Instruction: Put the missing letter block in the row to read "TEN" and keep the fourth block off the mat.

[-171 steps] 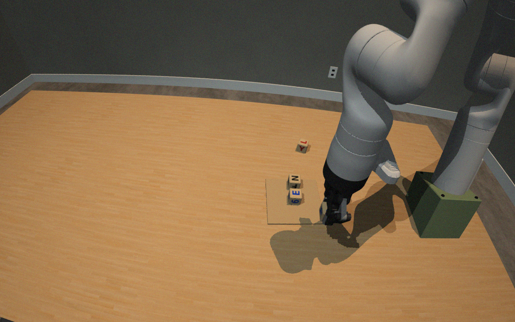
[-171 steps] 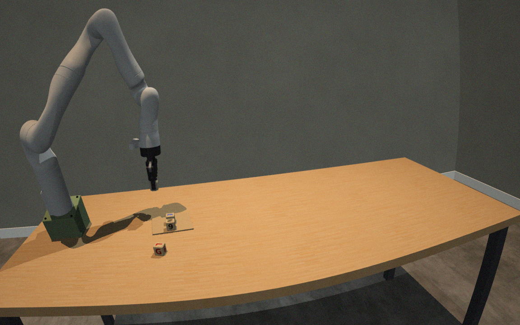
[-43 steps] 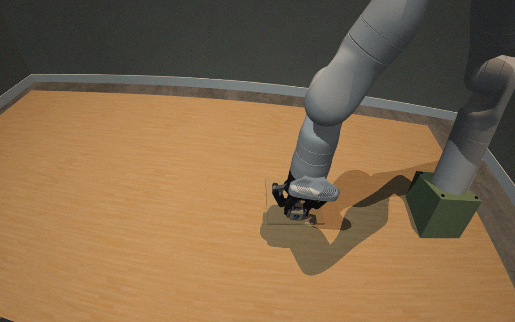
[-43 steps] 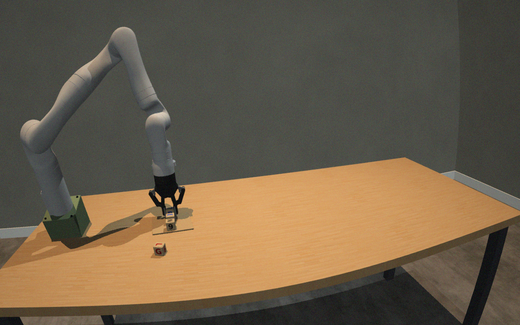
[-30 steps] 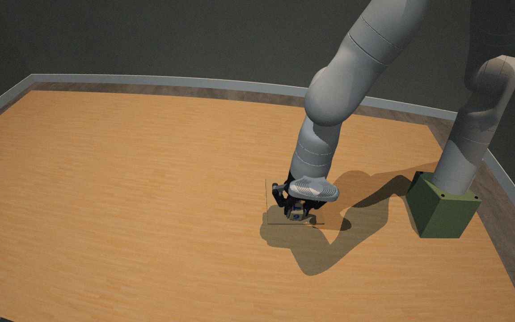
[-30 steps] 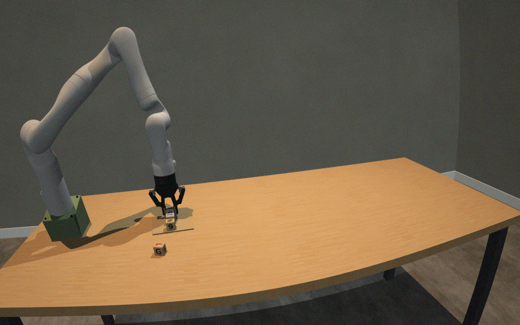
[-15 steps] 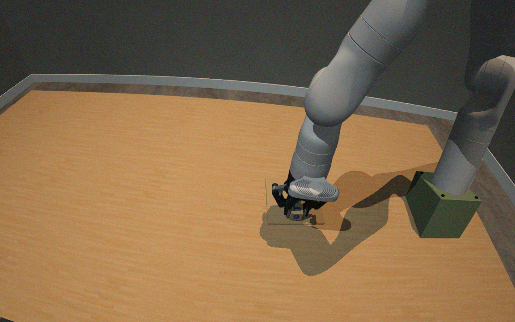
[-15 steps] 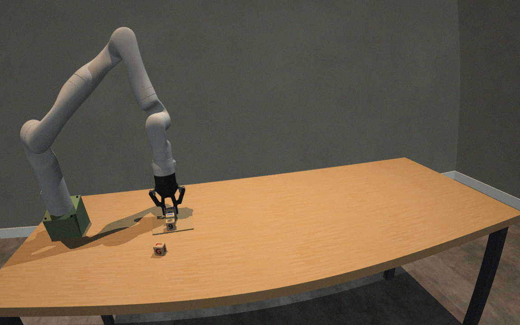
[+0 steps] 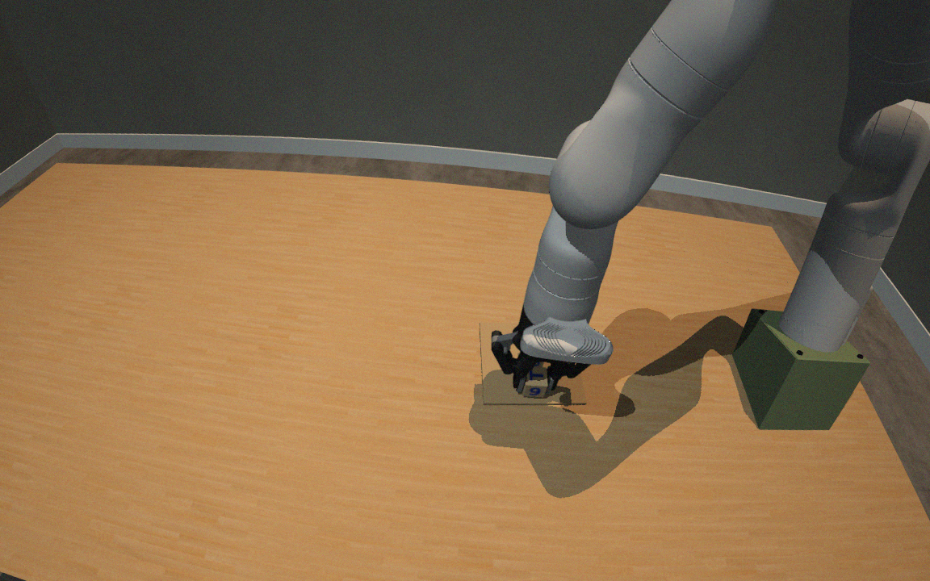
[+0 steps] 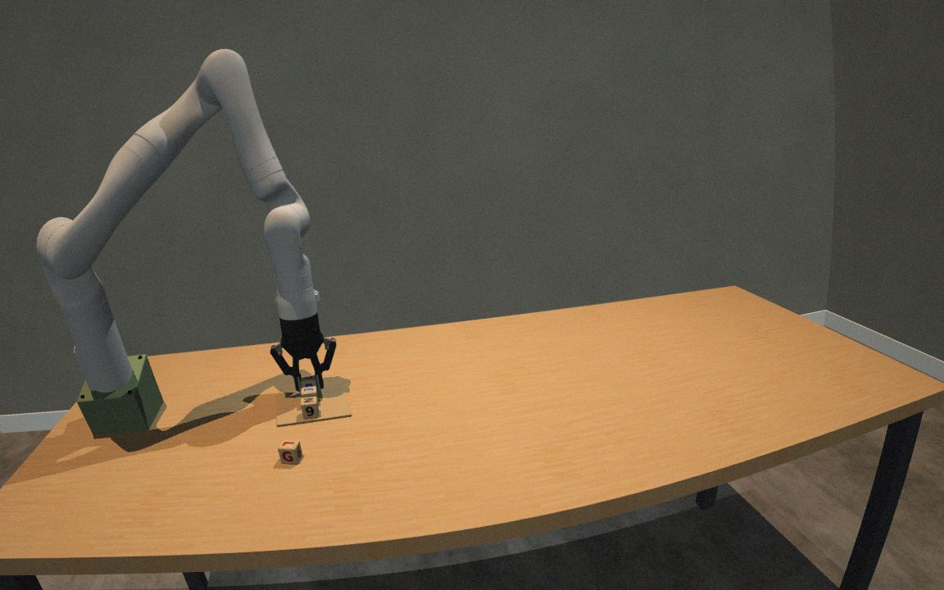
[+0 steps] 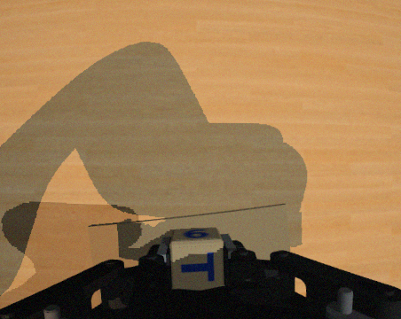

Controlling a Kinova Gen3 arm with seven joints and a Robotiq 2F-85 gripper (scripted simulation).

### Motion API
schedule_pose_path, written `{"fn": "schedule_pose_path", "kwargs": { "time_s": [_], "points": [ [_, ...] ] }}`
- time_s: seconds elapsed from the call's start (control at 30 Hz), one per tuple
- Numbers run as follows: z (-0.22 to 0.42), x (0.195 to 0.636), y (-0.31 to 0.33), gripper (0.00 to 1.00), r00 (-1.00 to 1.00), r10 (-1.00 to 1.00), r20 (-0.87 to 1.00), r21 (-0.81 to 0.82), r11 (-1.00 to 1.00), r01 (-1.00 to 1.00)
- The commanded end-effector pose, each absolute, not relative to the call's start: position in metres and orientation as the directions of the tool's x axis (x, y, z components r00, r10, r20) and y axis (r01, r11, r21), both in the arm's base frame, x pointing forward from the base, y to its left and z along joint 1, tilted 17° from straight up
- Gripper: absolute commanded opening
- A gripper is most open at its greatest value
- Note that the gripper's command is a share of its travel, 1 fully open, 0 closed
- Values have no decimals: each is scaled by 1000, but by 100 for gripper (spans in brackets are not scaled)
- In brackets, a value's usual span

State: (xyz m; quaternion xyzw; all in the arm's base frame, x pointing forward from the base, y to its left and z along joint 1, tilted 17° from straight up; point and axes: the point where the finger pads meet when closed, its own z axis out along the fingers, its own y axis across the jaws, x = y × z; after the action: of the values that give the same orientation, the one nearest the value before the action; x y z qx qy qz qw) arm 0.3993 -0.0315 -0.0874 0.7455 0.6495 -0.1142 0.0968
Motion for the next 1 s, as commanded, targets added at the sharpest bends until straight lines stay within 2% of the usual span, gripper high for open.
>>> {"fn": "schedule_pose_path", "kwargs": {
  "time_s": [0.0, 0.97],
  "points": [
    [-87, 400, -31, 26, 130, 946, -295, -3, -137, 991],
    [-90, 400, -32, 26, 130, 946, -295, -3, -137, 991]
  ]
}}
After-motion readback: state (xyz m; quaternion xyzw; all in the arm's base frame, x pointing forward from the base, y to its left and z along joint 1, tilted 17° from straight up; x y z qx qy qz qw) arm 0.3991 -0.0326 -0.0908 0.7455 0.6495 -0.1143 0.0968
